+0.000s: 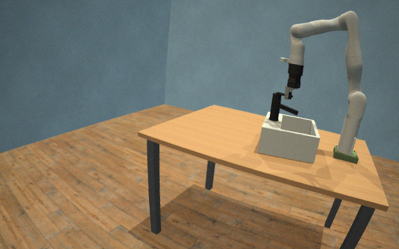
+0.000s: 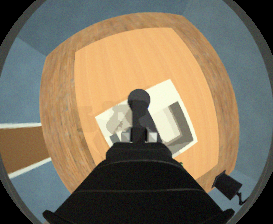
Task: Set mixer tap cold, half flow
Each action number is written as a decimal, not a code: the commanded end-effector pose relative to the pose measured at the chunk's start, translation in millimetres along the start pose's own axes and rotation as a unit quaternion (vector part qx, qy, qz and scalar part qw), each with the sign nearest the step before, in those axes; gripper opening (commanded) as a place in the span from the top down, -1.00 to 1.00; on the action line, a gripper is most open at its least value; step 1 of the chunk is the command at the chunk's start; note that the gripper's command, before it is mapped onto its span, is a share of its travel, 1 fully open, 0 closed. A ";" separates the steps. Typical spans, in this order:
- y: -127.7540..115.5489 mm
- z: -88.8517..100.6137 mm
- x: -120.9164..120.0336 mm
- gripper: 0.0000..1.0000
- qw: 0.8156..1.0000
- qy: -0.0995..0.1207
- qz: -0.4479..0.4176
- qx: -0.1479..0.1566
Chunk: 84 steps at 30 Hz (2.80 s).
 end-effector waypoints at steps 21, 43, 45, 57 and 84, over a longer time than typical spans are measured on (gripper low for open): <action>-0.2 0.6 9.3 1.00 0.998 0.000 0.069 0.001; 1.8 0.6 23.1 1.00 0.984 0.000 0.176 0.001; 2.3 0.6 24.9 1.00 0.982 0.000 0.190 0.001; 6.3 0.6 35.5 1.00 0.962 0.000 0.275 0.001; 18.6 0.6 52.9 1.00 0.903 0.000 0.429 0.001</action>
Point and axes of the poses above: the point where the finger pads meet when closed, its own z axis back along the fingers, its own x axis across the jaws, y = z × x, the point moved 7 cm from there along z, back along the fingers, and after that the axes turned 6 degrees about z, right-handed, at the moved point
